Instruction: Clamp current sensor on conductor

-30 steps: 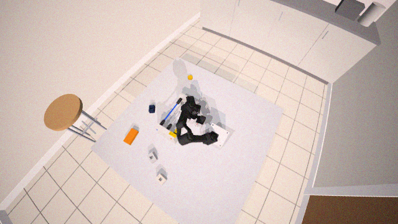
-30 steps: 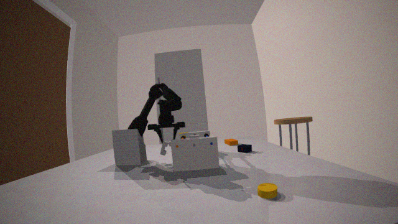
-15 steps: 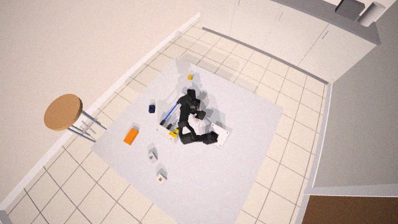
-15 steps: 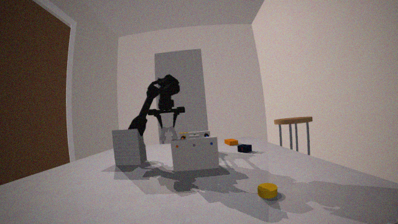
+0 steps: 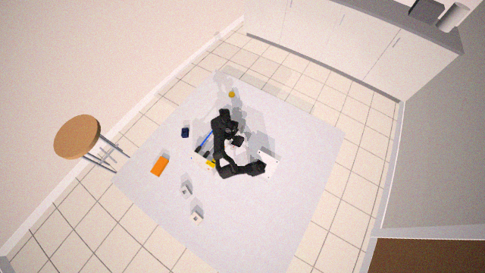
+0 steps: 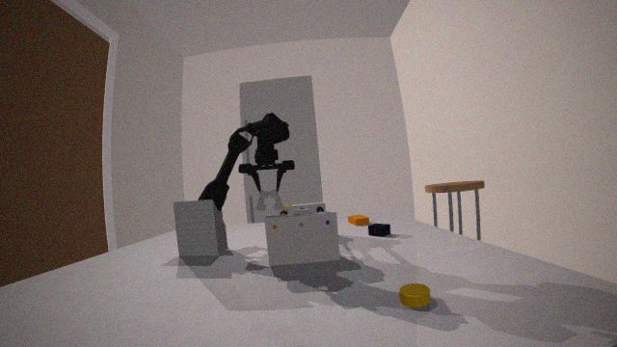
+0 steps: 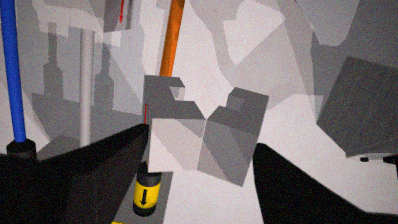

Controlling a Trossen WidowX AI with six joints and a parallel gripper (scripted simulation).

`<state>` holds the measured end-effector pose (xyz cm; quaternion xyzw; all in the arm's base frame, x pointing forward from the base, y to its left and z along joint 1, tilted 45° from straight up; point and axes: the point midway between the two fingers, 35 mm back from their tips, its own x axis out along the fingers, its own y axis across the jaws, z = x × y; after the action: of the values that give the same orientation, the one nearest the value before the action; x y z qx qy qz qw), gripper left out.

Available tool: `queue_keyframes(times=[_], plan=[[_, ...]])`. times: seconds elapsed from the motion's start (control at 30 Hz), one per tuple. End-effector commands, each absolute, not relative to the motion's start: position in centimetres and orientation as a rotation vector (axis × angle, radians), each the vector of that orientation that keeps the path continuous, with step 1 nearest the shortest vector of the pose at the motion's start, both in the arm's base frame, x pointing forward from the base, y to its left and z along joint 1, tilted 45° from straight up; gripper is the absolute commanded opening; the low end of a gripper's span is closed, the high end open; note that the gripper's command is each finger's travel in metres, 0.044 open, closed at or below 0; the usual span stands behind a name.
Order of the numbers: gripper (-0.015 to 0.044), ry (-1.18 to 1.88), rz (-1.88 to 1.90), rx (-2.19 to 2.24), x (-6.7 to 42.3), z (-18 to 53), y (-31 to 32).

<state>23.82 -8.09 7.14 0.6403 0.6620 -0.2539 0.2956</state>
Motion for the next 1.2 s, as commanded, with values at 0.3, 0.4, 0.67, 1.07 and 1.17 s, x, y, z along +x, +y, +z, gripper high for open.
queue_keyframes(times=[0.3,0.4,0.67,1.07,1.17], plan=[[0.0,1.756,-0.715,1.749,27.2,10.4,-3.9],[0.0,1.756,-0.715,1.749,27.3,10.2,-3.8],[0.0,1.755,-0.716,1.749,27.4,9.3,-2.9],[0.0,1.755,-0.715,1.749,27.4,7.9,-1.5],[0.0,1.755,-0.715,1.749,27.4,7.6,-1.2]])
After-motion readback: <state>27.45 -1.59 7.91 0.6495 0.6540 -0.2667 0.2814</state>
